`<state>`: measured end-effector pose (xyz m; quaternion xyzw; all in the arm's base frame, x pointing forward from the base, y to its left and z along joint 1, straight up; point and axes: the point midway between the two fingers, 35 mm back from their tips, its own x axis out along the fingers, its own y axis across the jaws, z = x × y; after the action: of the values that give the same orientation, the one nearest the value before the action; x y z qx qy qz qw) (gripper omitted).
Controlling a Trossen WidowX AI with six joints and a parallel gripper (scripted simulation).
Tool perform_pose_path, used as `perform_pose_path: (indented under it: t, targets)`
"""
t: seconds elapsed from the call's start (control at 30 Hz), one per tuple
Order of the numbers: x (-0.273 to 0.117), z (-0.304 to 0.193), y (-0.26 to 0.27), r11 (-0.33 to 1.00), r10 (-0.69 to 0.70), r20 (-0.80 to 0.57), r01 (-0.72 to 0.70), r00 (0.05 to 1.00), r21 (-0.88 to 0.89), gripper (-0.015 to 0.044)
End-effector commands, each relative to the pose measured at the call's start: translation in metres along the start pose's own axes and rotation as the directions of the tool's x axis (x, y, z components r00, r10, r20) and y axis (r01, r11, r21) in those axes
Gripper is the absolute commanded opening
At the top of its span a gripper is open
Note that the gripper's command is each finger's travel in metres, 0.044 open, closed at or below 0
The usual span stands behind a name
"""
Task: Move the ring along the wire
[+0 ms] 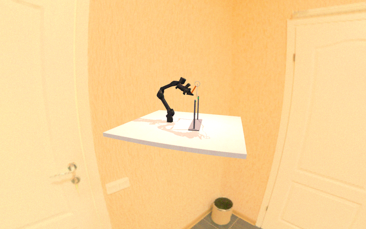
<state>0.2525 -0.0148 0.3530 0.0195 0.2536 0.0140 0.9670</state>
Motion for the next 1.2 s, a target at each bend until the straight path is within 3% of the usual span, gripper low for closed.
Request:
perform_pose_path:
  t: [0.0,1.17]
  targets:
    - [0.001,0.000,-0.002,0.998,-0.029,0.008,0.030,1.000,-0.054,-0.0150]
    - [0.000,0.005,-0.022,0.854,-0.242,0.125,0.273,0.962,-0.442,-0.0150]
